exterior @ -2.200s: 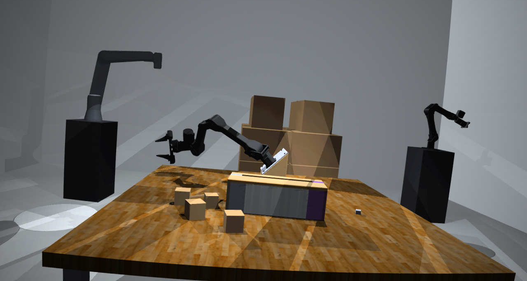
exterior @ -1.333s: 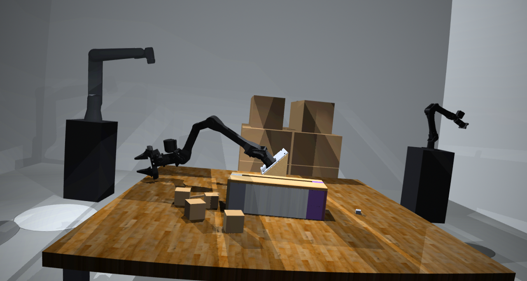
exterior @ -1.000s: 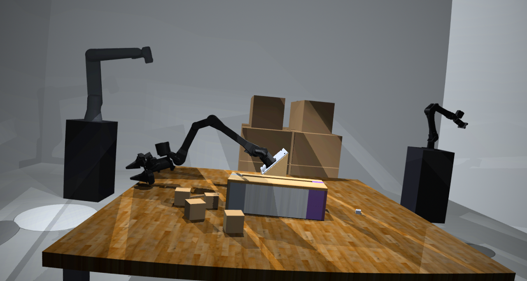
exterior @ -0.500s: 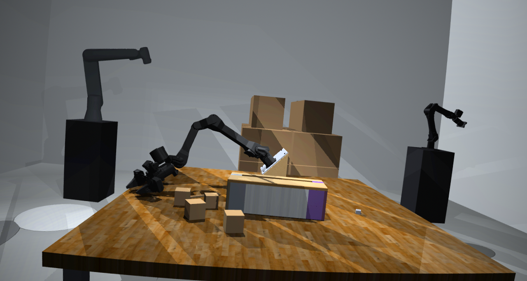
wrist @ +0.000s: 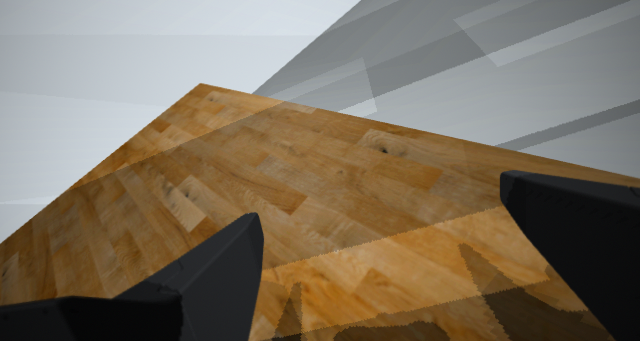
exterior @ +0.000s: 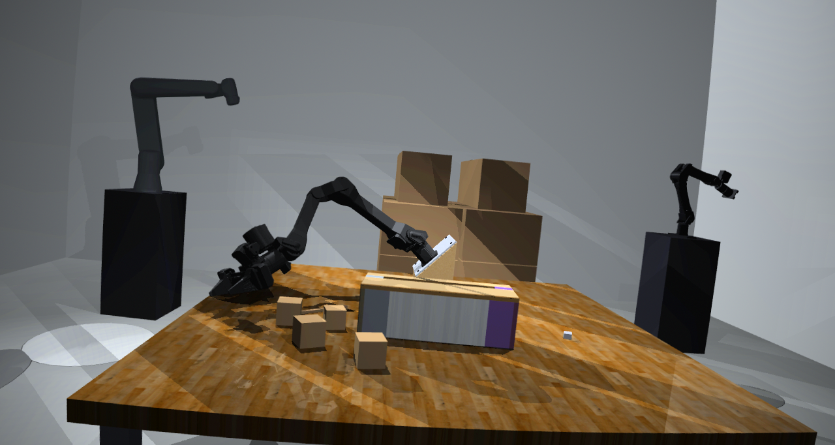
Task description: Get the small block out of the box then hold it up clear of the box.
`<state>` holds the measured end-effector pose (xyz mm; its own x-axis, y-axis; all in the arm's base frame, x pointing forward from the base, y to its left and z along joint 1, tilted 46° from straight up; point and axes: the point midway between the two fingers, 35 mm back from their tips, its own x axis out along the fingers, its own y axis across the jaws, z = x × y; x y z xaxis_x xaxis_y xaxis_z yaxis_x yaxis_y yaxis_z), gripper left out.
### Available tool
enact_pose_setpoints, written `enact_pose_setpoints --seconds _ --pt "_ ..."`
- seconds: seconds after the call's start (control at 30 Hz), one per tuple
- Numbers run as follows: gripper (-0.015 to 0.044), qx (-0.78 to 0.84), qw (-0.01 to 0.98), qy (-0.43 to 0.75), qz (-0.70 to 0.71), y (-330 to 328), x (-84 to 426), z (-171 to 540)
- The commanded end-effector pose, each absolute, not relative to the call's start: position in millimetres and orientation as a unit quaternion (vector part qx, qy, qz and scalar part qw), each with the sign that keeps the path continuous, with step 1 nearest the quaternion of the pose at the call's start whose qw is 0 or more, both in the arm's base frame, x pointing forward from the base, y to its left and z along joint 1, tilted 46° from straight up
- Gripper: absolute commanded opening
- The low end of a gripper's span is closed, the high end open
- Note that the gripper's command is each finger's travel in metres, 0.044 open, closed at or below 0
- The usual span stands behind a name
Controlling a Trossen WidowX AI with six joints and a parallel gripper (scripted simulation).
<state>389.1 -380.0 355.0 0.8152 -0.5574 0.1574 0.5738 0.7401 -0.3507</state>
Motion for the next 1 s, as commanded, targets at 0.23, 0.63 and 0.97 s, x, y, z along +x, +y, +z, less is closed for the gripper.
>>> enact_pose_setpoints --seconds 0.23,0.63,0.97 --pt "0.04 -0.115 0.965 0.09 -0.216 -282 482 283" --pt "0.04 -0.136 0.925 0.341 -0.101 -111 522 157" --pt "0.04 -0.262 0.8 0.539 -0.008 21 465 67"
